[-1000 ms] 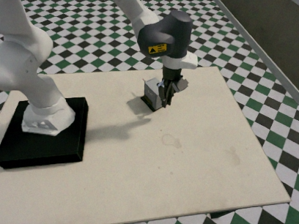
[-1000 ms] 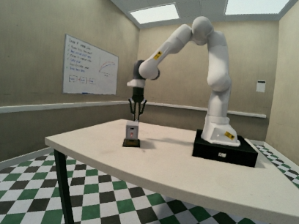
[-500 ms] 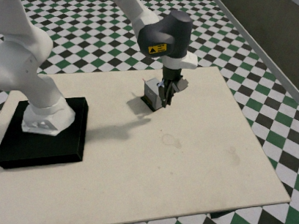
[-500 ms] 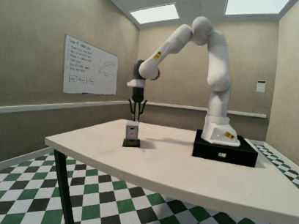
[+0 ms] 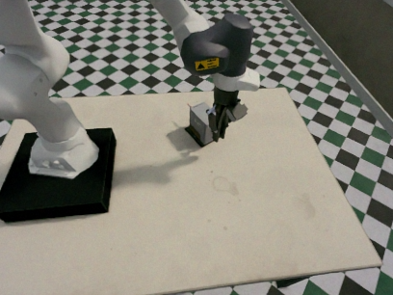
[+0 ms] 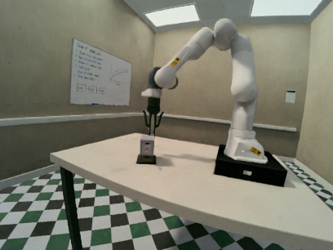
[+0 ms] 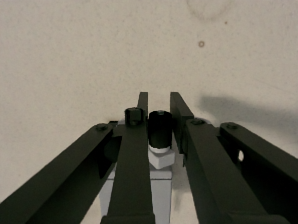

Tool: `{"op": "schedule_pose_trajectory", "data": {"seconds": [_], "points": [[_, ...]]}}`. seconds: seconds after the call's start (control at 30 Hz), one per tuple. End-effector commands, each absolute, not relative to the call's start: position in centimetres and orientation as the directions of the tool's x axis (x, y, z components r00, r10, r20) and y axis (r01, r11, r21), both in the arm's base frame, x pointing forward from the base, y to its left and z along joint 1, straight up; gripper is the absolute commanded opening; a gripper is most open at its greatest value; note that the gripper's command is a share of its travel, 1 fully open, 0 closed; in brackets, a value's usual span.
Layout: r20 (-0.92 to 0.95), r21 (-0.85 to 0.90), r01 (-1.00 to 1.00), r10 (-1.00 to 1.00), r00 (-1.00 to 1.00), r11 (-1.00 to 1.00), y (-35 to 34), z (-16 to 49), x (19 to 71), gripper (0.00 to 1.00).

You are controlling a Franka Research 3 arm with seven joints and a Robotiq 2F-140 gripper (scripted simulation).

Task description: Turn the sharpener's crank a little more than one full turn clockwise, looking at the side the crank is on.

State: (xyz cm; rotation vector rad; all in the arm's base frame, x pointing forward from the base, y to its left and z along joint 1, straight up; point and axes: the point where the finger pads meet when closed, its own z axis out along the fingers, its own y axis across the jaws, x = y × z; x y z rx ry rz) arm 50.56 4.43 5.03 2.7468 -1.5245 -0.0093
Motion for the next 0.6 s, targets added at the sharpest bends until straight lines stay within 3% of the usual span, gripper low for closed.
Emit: {"op": "schedule_pose_trajectory", "data": {"seconds": [0.0,0.57], "points": [[-0.006,0.003,-0.85,-0.85,0.526,-0.526,4.6,5.0,50.7,0.1],[-0.006,0.003,-0.85,-0.85,0.526,-0.526,5.5,5.5,52.3,0.1]]}}
